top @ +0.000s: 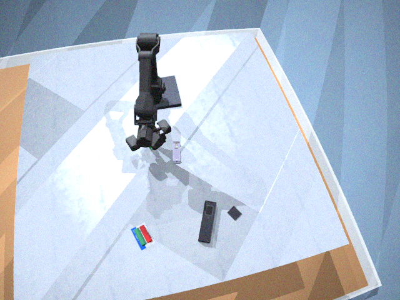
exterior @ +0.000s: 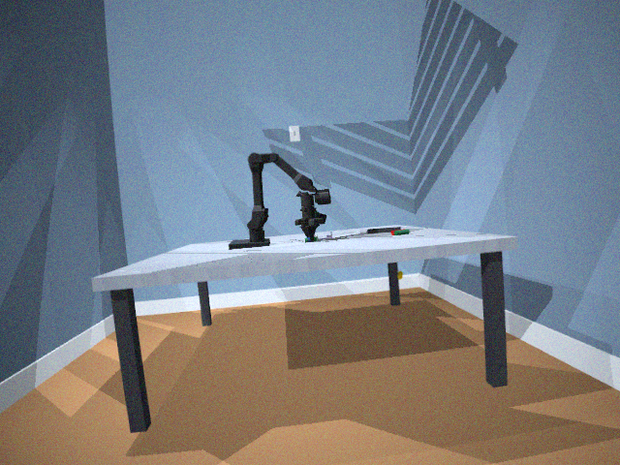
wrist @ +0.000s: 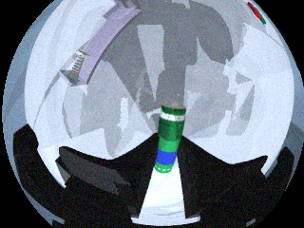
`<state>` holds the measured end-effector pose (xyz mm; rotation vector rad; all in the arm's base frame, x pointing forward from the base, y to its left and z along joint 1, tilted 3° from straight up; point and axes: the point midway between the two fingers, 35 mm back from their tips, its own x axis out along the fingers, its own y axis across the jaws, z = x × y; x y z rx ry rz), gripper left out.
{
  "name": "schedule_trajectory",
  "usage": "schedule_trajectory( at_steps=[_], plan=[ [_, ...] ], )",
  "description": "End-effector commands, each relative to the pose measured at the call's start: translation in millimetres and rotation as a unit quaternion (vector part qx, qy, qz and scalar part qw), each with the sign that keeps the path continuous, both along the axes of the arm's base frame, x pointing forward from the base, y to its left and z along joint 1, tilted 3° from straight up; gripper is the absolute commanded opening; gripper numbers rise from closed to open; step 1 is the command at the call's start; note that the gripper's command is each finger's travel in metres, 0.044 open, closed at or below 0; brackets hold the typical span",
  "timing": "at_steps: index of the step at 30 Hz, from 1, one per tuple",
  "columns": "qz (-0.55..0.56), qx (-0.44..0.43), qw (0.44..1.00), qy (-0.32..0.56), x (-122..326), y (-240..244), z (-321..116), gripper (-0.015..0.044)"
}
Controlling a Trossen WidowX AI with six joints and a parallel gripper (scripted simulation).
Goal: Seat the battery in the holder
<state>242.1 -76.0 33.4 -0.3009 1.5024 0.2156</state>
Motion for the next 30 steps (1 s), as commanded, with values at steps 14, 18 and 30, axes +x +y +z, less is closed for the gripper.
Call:
schedule_trajectory(
  at_steps=[14,18,30],
  plan=[
    [0.0,-0.001,1.0,0.0,-2.2,2.7,50.0,0.006],
    [-0.046,0.002,0.999,-0.002,11.3,16.2,54.9,0.006],
    [-0.196,0.019,0.98,-0.012,51.7,77.2,70.5,0.006]
  ],
)
